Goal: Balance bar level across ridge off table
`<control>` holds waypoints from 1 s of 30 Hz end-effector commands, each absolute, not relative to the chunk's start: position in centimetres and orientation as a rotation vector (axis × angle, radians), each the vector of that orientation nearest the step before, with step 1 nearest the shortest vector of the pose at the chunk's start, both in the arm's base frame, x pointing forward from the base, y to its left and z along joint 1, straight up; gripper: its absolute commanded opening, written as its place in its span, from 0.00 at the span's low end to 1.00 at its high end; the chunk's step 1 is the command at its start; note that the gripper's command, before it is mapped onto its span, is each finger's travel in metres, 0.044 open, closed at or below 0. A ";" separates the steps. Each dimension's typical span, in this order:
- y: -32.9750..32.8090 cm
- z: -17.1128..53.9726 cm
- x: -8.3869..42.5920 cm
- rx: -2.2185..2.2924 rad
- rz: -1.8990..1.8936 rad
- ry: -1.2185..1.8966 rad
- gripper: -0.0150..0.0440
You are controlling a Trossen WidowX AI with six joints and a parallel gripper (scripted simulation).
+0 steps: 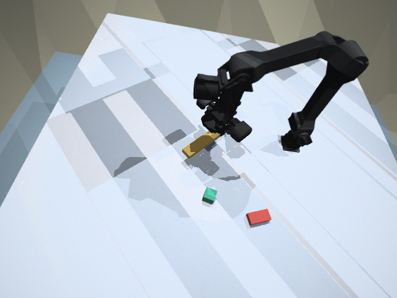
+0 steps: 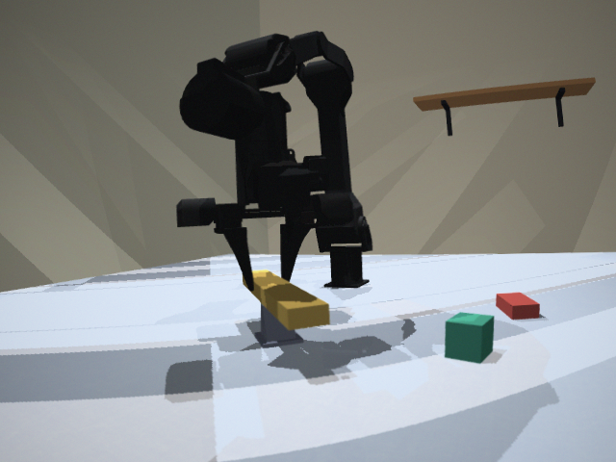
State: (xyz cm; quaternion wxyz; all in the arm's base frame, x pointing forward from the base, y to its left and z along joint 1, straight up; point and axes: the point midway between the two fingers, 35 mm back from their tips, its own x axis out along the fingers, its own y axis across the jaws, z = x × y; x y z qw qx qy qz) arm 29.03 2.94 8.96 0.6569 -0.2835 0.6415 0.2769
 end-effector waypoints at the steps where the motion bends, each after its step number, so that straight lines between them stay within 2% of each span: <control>1: 2.9 9.0 29.0 -0.642 0.627 1.453 0.55; 19: 2.9 9.0 29.0 -0.642 0.627 1.453 0.57; 28: 2.9 9.0 29.0 -0.642 0.627 1.453 0.97; 30: 2.9 9.0 29.0 -0.642 0.627 1.453 1.00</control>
